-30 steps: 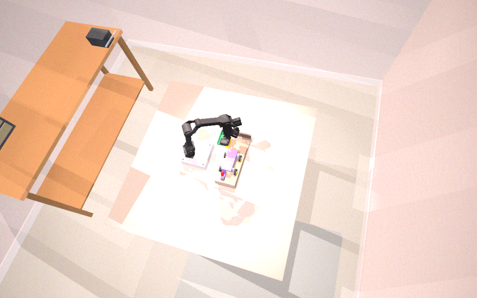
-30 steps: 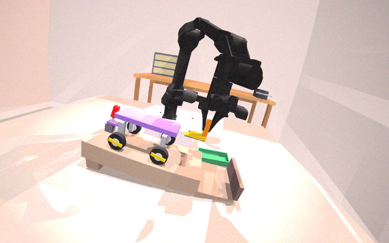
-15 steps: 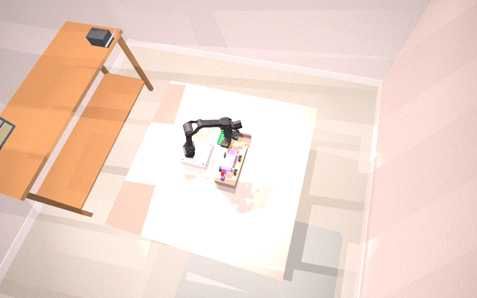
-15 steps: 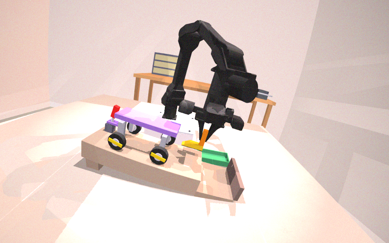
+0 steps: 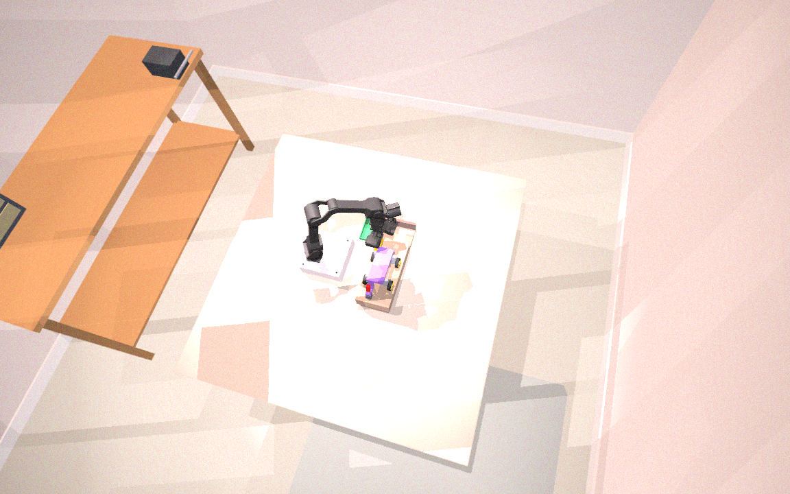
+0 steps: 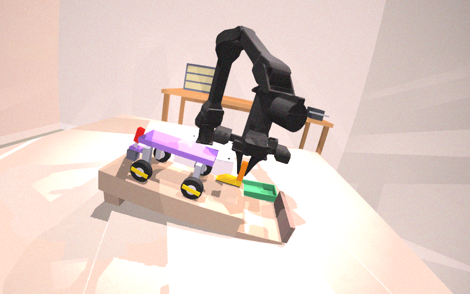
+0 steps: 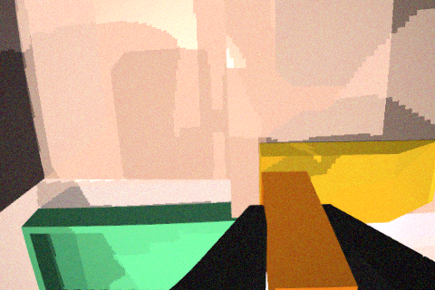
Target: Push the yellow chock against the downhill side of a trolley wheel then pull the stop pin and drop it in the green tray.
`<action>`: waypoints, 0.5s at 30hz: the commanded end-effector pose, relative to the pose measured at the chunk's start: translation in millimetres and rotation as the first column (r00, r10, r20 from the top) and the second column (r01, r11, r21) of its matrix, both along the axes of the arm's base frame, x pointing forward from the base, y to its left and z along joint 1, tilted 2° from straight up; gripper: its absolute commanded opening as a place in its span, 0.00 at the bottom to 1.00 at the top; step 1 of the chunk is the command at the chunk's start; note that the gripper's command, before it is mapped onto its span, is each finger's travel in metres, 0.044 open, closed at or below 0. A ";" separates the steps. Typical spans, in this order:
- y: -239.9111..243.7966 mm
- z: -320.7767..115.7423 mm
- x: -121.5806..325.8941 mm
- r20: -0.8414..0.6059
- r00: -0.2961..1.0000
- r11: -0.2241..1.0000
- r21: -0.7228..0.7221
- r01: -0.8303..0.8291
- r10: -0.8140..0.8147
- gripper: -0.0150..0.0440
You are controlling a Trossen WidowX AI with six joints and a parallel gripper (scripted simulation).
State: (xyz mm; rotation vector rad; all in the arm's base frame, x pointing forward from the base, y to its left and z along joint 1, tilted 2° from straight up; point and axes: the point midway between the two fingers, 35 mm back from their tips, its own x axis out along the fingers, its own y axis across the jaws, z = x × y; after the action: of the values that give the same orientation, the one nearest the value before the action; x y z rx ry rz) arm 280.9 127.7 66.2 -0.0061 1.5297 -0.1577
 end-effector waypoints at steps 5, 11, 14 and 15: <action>-8.8 0.9 -1.0 0.004 1.000 1.000 -0.003 -0.002 0.002 0.25; -14.9 0.3 -2.0 0.004 1.000 1.000 -0.003 -0.002 0.002 0.25; -17.2 0.4 -2.4 0.004 1.000 1.000 -0.004 -0.002 0.002 0.25; -18.1 0.4 -2.5 0.004 1.000 1.000 -0.004 -0.002 0.002 0.25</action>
State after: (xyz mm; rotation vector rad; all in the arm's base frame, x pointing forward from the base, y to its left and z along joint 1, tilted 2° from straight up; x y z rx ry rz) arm 278.8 114.0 65.4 -0.0076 1.5326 -0.1577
